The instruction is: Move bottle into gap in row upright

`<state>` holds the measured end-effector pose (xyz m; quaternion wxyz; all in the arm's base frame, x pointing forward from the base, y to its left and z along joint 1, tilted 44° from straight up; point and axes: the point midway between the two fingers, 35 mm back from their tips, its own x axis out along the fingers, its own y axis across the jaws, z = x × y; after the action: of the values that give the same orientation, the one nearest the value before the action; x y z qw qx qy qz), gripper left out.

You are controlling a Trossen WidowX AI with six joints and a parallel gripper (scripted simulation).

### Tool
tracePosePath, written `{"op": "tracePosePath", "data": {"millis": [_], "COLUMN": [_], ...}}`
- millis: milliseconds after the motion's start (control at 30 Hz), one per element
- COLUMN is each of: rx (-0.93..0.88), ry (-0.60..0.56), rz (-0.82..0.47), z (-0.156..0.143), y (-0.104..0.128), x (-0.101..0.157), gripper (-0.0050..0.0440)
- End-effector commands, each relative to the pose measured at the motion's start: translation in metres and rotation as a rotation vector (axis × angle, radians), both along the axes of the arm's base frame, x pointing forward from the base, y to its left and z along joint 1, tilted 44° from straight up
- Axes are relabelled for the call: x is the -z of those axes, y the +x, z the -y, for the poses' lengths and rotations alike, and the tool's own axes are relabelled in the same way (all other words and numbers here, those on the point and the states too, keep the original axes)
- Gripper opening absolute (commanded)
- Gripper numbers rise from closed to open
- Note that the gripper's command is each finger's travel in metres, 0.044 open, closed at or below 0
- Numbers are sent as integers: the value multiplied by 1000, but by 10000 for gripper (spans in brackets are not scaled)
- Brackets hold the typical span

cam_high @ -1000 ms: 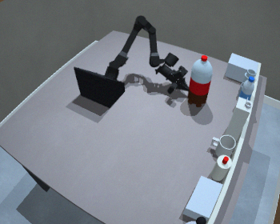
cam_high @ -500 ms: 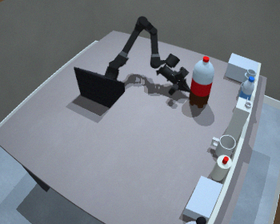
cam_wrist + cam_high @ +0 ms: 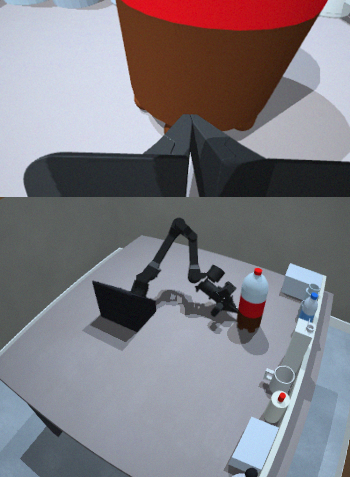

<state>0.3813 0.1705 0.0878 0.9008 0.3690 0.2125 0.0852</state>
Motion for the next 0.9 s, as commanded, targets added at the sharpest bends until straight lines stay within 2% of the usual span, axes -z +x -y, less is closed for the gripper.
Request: {"op": "tracePosePath", "data": {"millis": [0,867], "rx": [9,9], "ry": [0,1], "rz": [8,9], "z": [4,6], "y": [5,9], "x": [-2,1], "gripper": [-50,-50]}}
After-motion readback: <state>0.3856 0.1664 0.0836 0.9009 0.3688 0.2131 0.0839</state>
